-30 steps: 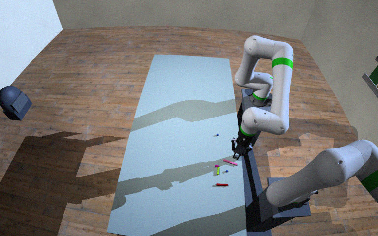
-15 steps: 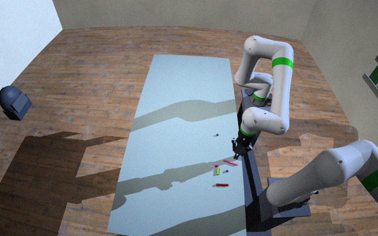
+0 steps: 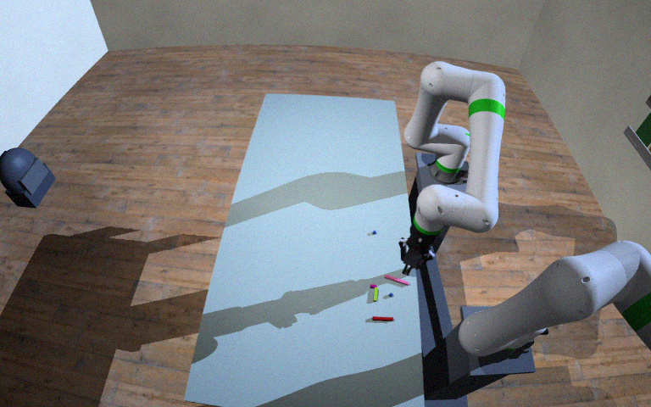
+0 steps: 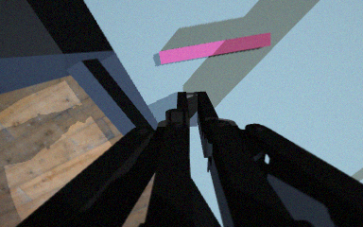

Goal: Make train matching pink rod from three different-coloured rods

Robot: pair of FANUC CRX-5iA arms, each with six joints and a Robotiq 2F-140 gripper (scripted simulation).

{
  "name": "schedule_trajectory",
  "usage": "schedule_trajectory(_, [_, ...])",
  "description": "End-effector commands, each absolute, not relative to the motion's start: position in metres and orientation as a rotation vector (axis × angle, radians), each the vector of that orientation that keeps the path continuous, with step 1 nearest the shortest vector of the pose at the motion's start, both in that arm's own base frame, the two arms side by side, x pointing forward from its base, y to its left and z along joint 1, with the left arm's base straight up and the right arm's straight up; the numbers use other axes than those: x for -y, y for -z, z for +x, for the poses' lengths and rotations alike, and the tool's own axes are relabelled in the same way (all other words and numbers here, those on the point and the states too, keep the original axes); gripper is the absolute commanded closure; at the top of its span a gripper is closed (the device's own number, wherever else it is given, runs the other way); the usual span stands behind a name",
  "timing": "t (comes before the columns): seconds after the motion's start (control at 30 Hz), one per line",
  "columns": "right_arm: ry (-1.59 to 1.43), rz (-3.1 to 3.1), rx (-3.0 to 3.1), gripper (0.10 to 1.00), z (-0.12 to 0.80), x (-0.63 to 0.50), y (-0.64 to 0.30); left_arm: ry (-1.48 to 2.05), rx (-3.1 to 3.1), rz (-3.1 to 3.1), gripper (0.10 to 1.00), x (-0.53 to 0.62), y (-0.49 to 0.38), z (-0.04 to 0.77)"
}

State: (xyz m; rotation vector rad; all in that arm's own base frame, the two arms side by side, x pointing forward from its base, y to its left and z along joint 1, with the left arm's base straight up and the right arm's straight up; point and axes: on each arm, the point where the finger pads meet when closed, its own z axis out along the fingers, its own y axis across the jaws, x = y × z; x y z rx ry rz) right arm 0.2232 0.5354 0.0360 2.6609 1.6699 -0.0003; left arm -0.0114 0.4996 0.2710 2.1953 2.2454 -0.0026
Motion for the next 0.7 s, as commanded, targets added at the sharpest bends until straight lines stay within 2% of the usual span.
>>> schedule_trajectory(0.0, [-0.002, 2.662, -1.671, 0.974, 0.223, -0.536, -0.037, 0.000, -2.246, 2.196, 0.098, -0.500, -0.272, -0.011])
schedule_trajectory(0.43, [-0.002, 2.662, -1.671, 0.974, 0.223, -0.536, -0.041, 0.000, -2.246, 2.196, 0.098, -0.500, -0.272, -0.011])
schedule_trajectory(0.67, [-0.002, 2.662, -1.670, 0.974, 0.223, -0.536, -0.080, 0.000, -2.246, 2.196, 0.098, -0.500, -0.272, -0.011])
